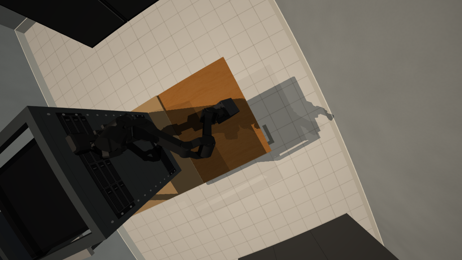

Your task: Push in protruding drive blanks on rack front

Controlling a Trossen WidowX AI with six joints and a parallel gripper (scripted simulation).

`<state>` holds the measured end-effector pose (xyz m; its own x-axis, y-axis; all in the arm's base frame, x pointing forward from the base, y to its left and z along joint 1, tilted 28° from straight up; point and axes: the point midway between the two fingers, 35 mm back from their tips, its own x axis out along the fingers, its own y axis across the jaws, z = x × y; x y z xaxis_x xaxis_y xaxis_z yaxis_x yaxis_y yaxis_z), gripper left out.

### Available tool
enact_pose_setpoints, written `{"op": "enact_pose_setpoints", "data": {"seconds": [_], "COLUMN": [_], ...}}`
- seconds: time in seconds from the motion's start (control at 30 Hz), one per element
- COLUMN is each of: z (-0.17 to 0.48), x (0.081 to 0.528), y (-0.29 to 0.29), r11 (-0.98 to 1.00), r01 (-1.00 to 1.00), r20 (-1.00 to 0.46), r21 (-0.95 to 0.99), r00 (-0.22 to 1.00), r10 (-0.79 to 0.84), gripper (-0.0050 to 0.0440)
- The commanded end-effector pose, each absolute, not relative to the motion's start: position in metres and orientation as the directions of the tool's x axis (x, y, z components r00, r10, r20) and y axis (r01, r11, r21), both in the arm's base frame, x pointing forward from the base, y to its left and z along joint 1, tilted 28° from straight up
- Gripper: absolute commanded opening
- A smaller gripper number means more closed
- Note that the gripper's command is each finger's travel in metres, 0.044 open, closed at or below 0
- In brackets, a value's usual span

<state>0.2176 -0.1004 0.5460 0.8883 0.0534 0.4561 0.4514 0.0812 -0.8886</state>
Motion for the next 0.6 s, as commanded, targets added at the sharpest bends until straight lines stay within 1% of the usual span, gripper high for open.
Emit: {"op": "enact_pose_setpoints", "data": {"seconds": [0.0, 0.23, 0.57], "z": [0.542, 0.535, 0.531], "x": [0.199, 0.185, 0.184], "y": [-0.096, -0.097, -0.097], "r11": [0.071, 0.071, 0.071], "r01": [0.464, 0.464, 0.463], "r20": [0.468, 0.468, 0.468], "r21": [-0.883, -0.883, -0.883], "r00": [0.882, 0.881, 0.882], "r10": [0.064, 0.064, 0.064], "gripper": [-0.0050, -0.0050, -0.0050]}}
